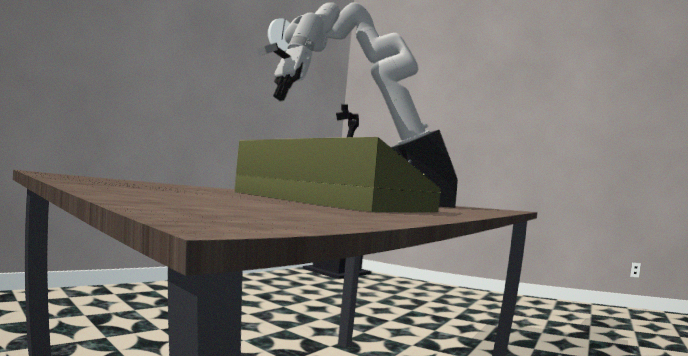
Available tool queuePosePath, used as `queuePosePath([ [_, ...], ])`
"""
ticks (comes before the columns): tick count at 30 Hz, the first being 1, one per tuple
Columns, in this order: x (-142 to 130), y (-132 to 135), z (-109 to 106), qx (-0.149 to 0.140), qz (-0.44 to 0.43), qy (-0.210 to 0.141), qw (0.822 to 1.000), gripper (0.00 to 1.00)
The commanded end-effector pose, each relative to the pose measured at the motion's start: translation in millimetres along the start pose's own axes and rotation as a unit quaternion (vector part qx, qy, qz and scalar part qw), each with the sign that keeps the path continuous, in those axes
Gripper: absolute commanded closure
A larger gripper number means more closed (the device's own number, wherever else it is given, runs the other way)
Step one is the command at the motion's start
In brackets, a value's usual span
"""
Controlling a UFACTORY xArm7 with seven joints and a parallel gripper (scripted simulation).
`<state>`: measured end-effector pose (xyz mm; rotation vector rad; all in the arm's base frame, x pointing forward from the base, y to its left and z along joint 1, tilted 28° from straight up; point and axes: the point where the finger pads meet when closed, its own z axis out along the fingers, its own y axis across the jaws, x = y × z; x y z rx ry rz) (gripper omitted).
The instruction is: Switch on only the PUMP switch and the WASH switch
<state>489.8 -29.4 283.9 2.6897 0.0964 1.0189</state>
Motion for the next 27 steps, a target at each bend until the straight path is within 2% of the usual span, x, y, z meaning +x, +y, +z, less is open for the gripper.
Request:
queuePosePath([
  [1, 0.6, -0.3, -6.3, 0.000, 0.000, 0.000, 1.000, 1.00],
  [5, -3.8, -1.1, -5.9, -0.001, 0.000, -0.001, 1.000, 1.00],
  [6, -12.7, -2.8, -4.9, -0.002, 0.001, -0.002, 1.000, 1.00],
  [8, -47.7, -10.6, -2.4, -0.006, 0.003, -0.005, 1.000, 1.00],
  [9, -47.7, -10.6, -2.4, -0.006, 0.003, -0.005, 1.000, 1.00],
  [10, -72.3, -17.0, -1.5, -0.008, 0.003, -0.006, 1.000, 1.00],
  [12, -72.3, -17.0, -1.5, -0.008, 0.003, -0.006, 1.000, 1.00],
  [13, -99.9, -25.0, -1.2, -0.009, 0.004, -0.007, 1.000, 1.00],
  [15, -99.9, -25.0, -1.2, -0.009, 0.004, -0.007, 1.000, 1.00],
  [16, -128.4, -34.0, -1.7, -0.009, 0.003, -0.006, 1.000, 1.00],
  [20, -128.4, -34.0, -1.7, -0.009, 0.003, -0.006, 1.000, 1.00],
  [21, -156.0, -43.3, -2.8, -0.008, 0.003, -0.005, 1.000, 1.00],
  [22, -156.0, -43.3, -2.8, -0.008, 0.003, -0.005, 1.000, 1.00],
  [23, -180.8, -52.1, -4.2, -0.006, 0.002, -0.004, 1.000, 1.00],
  [26, -180.8, -52.1, -4.2, -0.006, 0.002, -0.004, 1.000, 1.00],
  [27, -201.1, -59.6, -5.5, -0.004, 0.001, -0.002, 1.000, 1.00],
])
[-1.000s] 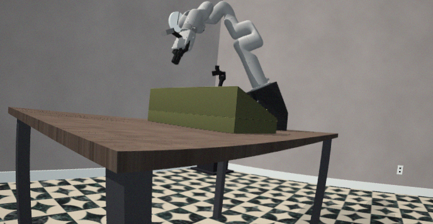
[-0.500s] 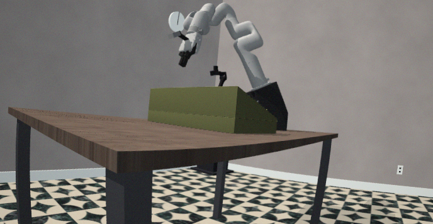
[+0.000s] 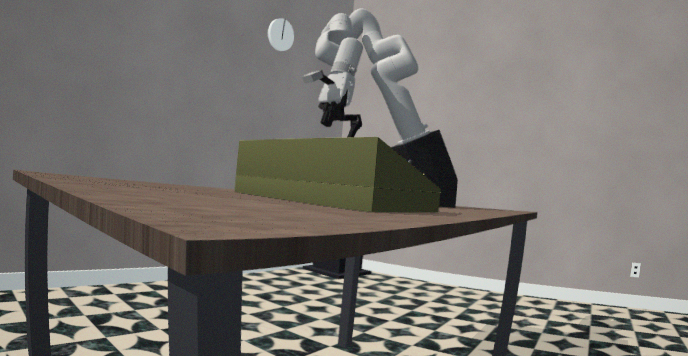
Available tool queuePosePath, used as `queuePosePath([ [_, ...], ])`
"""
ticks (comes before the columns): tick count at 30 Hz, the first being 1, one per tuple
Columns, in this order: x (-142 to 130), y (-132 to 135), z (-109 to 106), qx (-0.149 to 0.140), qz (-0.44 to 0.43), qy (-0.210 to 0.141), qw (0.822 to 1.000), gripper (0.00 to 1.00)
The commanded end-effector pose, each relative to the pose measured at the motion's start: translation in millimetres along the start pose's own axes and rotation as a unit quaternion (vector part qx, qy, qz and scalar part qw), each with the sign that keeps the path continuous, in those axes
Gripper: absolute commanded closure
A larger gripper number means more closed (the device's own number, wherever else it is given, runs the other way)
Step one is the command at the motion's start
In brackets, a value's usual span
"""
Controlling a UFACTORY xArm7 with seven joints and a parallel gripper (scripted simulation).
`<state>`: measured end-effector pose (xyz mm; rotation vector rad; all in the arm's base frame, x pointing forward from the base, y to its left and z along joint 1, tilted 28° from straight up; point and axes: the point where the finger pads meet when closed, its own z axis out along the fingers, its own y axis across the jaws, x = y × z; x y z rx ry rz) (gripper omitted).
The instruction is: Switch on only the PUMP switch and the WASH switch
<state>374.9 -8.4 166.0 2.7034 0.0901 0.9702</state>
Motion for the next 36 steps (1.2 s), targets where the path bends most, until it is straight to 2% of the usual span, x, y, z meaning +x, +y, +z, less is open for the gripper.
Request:
queuePosePath([
  [1, -42.7, -11.5, -8.5, -0.002, 0.002, 0.015, 1.000, 1.00],
  [2, -57.6, -17.1, -9.1, -0.001, 0.001, 0.016, 1.000, 1.00],
  [5, -70.4, -22.0, -9.7, 0.001, 0.001, 0.017, 1.000, 1.00],
  [36, -71.1, -22.2, -9.8, 0.001, 0.001, 0.017, 1.000, 1.00],
])
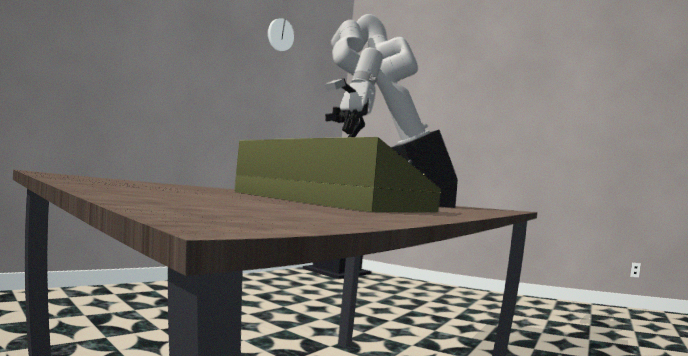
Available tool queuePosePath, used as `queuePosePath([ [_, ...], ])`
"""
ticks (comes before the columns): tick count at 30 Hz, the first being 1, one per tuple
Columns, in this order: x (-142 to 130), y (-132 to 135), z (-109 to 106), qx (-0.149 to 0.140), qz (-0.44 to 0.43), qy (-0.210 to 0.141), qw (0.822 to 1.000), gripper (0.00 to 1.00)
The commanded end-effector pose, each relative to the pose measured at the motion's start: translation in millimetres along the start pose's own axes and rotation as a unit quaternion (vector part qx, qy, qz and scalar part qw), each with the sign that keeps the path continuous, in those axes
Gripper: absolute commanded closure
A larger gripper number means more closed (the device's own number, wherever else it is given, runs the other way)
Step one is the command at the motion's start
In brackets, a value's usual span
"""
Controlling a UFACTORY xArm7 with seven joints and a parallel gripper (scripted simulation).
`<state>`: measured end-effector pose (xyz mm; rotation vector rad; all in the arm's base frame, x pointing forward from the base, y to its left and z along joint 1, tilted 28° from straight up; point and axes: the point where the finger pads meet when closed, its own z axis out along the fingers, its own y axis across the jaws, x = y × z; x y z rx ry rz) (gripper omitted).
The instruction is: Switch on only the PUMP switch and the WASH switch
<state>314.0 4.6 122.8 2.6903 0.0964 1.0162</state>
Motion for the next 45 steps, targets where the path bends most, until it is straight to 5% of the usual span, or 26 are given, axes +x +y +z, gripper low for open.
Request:
queuePosePath([
  [1, 0.8, 0.0, -0.2, 0.000, 0.000, 0.001, 1.000, 1.00],
  [25, 0.8, -0.1, 16.2, 0.000, 0.000, 0.001, 1.000, 1.00],
  [45, 0.8, -0.3, 83.1, 0.000, 0.000, 0.001, 1.000, 1.00],
])
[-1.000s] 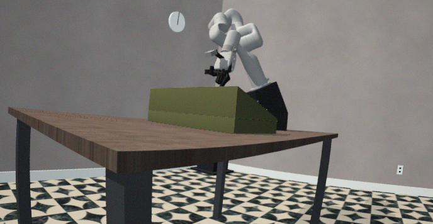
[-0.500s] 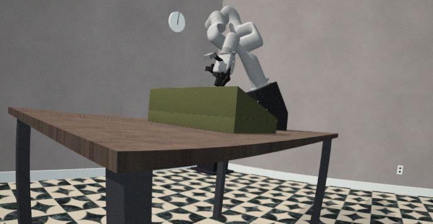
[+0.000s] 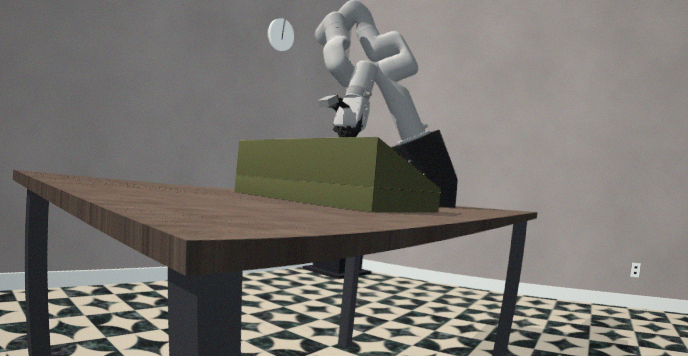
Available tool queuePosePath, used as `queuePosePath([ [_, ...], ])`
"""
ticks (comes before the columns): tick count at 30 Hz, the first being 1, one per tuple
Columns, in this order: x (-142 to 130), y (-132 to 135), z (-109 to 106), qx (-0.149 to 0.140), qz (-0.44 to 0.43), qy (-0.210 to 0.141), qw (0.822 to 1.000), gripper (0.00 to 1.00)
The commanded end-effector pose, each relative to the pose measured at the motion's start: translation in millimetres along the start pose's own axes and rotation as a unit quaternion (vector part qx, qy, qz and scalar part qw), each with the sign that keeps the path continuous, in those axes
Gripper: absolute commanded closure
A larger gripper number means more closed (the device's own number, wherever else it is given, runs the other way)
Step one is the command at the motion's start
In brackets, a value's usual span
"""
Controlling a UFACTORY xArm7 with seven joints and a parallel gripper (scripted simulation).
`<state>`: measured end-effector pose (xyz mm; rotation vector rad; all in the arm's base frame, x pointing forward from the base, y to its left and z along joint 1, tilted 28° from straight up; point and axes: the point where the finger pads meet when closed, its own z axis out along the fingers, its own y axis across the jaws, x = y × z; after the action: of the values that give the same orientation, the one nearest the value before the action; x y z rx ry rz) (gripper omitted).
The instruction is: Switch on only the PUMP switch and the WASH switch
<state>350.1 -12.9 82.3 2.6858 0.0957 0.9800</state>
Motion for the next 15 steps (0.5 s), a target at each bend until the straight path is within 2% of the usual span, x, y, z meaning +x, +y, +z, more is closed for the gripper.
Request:
queuePosePath([
  [1, 2.9, -5.5, 29.5, 0.007, 0.004, 0.012, 1.000, 1.00],
  [9, 3.4, -5.8, 49.7, 0.007, 0.004, 0.012, 1.000, 1.00],
  [15, 3.6, -5.9, 56.0, 0.007, 0.004, 0.012, 1.000, 1.00],
])
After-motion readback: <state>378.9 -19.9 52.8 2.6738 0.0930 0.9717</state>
